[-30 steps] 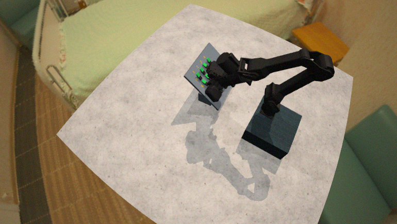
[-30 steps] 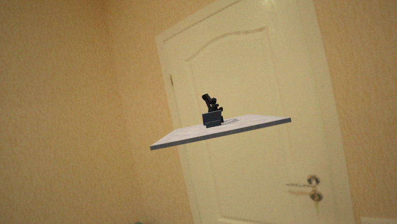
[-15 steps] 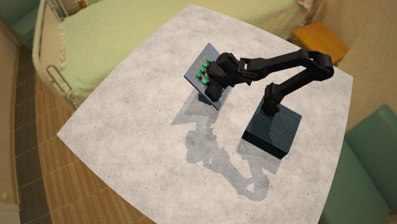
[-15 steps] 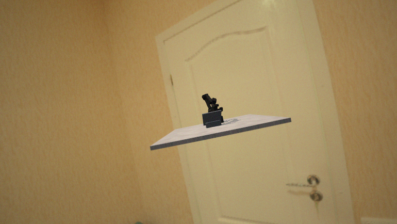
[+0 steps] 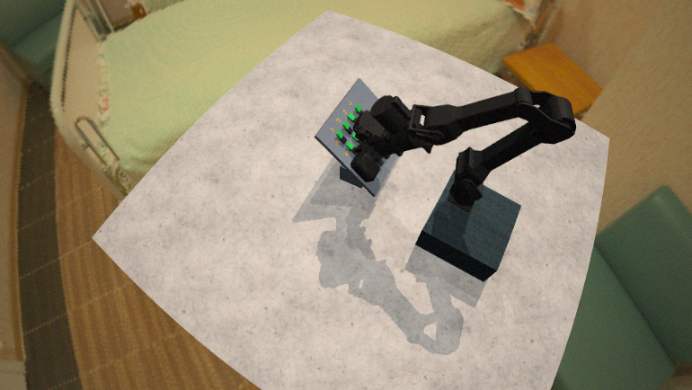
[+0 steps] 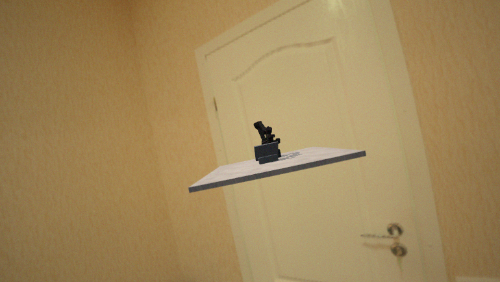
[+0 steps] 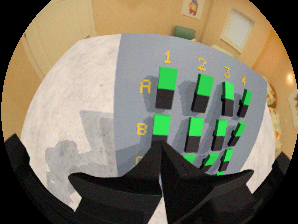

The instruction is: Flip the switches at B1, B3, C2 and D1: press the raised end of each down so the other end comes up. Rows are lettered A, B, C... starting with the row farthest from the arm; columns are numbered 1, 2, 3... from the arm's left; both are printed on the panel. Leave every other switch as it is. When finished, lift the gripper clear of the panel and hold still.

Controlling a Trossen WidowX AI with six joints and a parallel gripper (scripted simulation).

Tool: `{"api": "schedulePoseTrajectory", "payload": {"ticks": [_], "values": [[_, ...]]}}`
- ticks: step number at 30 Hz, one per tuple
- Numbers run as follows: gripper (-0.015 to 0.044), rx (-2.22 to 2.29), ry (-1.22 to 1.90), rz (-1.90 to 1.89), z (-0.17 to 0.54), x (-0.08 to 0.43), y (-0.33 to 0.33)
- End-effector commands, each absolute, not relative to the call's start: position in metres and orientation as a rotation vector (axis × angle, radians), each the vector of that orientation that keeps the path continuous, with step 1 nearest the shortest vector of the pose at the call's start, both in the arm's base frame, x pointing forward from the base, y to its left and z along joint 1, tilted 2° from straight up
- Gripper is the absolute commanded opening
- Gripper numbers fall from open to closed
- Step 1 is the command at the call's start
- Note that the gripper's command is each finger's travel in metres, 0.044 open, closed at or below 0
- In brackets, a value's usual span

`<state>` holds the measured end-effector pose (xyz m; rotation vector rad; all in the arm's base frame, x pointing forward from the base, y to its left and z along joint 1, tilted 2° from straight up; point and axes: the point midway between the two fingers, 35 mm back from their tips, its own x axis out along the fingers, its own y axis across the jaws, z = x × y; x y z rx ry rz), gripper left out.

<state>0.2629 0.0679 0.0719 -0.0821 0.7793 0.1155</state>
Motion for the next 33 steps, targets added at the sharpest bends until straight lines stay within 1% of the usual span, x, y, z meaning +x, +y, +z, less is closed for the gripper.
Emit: {"api": "schedulePoseTrajectory", "payload": {"ticks": [1,13,22,28,33], "values": [[0.0000,-0.084,0.777,0.119,0.071,0.264,0.068],[0.0000,-0.082,0.778,0.115,0.072,0.264,0.068],[0.0000,-0.086,0.806,0.119,0.118,0.220,0.064],[0.0000,-0.086,0.810,0.118,0.118,0.221,0.060],[0.0000,-0.089,0.823,0.117,0.117,0.227,0.031]]}}
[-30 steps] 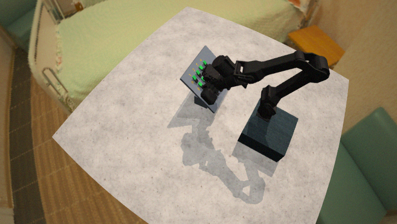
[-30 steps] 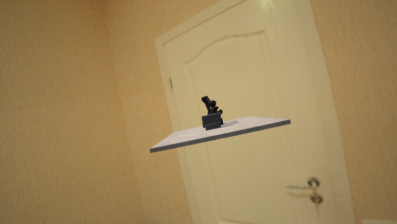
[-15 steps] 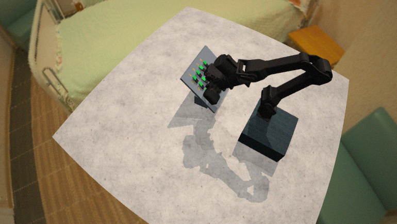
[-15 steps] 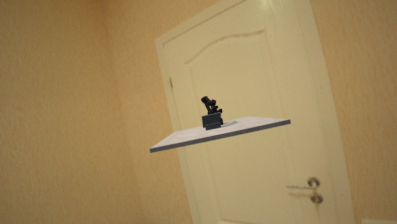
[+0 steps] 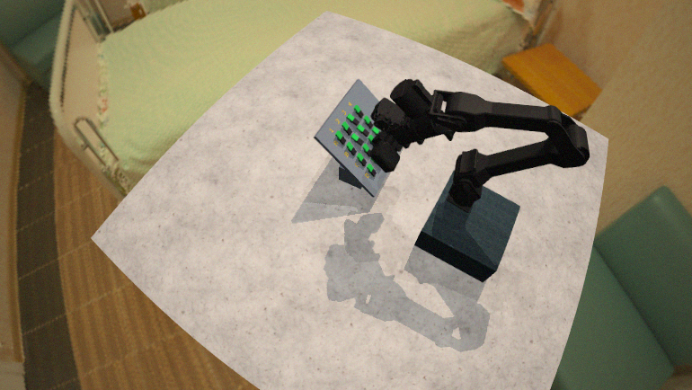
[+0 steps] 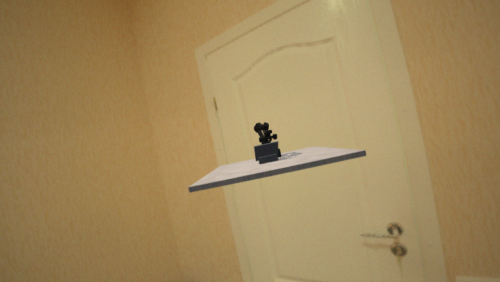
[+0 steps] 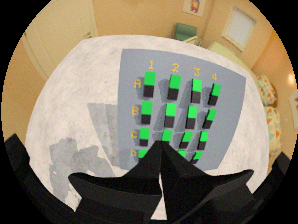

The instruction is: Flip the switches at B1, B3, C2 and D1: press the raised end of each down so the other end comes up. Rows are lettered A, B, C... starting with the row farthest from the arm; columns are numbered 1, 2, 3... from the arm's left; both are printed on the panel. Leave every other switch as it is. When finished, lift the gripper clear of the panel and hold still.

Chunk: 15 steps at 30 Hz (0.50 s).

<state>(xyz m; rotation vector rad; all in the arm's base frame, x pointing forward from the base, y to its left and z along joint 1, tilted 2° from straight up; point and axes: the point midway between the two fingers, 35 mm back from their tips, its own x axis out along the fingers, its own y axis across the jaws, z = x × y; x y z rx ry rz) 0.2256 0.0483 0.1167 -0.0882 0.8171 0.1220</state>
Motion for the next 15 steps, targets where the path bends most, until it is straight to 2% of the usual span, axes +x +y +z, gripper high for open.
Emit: {"api": "schedulePoseTrajectory", "payload": {"ticks": [1,6,15], "values": [[0.0000,-0.089,0.823,0.117,0.118,0.228,0.024],[0.0000,-0.092,0.807,0.116,0.120,0.230,-0.002],[0.0000,-0.090,0.778,0.117,0.094,0.253,-0.001]]}}
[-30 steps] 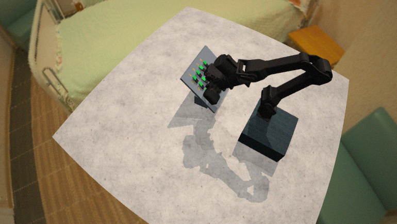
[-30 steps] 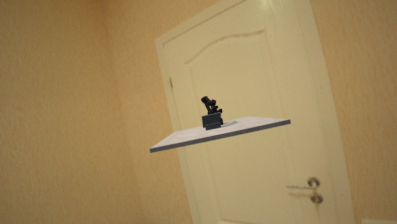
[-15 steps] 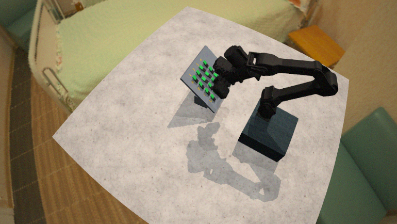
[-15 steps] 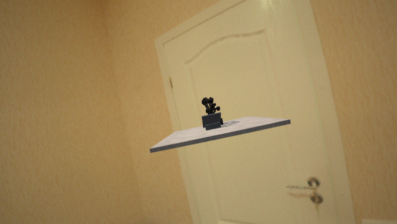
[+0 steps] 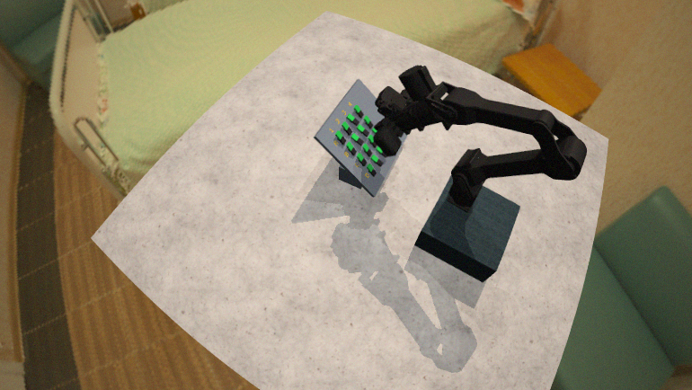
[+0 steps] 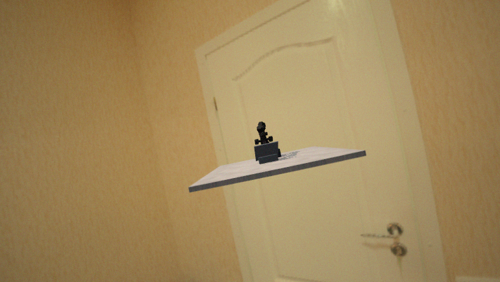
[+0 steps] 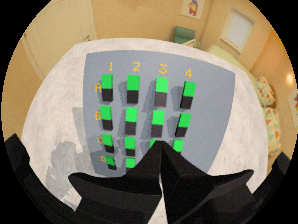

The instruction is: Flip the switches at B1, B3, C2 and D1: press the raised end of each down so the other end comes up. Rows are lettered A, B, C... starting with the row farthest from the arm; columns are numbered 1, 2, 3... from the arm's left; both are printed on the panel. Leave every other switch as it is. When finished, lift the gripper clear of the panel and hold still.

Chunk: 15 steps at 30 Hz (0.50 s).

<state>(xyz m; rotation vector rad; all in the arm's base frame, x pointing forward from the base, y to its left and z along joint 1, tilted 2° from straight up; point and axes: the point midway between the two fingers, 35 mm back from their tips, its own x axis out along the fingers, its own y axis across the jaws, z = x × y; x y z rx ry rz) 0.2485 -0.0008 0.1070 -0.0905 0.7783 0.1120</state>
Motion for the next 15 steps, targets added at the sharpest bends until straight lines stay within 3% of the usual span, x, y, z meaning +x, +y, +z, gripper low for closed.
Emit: {"api": "schedulePoseTrajectory", "payload": {"ticks": [1,15], "values": [[0.0000,-0.090,0.778,0.117,0.0945,0.2532,-0.0010],[0.0000,-0.090,0.778,0.117,0.0846,0.2625,0.0000]]}}
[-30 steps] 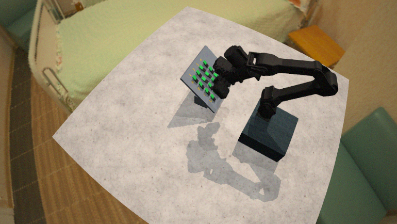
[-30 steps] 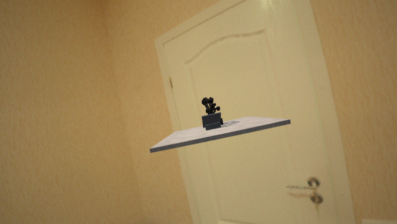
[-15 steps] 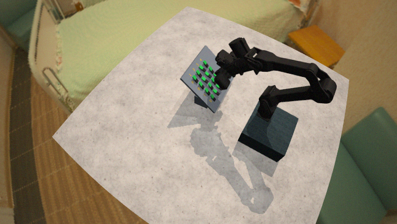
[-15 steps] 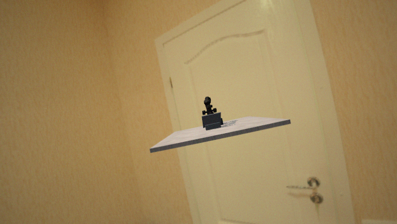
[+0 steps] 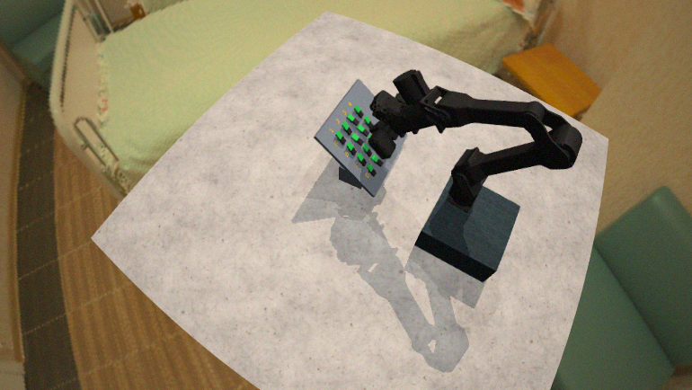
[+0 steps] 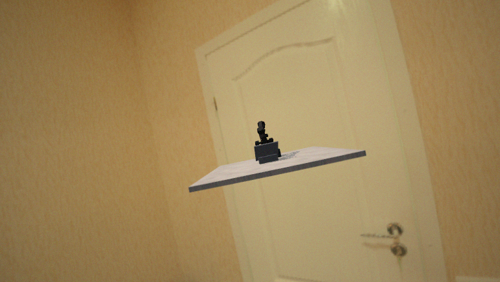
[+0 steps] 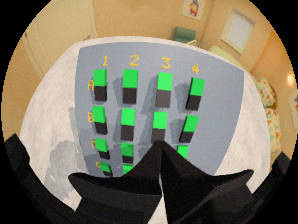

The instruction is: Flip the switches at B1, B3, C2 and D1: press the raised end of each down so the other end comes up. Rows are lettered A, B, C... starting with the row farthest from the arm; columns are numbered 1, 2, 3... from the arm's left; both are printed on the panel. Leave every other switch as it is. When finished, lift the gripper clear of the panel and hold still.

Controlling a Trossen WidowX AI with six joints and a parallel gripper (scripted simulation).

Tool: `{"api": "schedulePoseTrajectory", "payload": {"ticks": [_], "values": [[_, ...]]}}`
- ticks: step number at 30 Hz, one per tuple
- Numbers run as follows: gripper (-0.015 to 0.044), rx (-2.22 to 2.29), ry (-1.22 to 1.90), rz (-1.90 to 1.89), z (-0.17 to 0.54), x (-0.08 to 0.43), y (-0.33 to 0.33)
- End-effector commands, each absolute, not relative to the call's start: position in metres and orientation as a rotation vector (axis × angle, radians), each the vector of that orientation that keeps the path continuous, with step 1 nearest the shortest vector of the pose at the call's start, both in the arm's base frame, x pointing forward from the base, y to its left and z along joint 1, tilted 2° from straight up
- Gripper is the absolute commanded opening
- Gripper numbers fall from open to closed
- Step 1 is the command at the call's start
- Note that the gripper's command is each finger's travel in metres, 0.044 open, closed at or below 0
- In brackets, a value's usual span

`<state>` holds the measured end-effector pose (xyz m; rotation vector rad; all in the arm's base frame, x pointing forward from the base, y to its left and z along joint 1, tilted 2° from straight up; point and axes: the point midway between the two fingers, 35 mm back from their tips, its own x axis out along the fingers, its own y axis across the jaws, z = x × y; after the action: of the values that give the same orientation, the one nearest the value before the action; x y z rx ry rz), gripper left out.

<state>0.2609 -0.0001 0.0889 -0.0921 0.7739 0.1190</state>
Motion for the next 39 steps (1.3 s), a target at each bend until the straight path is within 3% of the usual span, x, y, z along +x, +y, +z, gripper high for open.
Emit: {"api": "schedulePoseTrajectory", "payload": {"ticks": [1,39], "values": [[0.0000,-0.090,0.777,0.117,0.0836,0.2636,0.0001],[0.0000,-0.090,0.777,0.117,0.0760,0.2709,0.0008]]}}
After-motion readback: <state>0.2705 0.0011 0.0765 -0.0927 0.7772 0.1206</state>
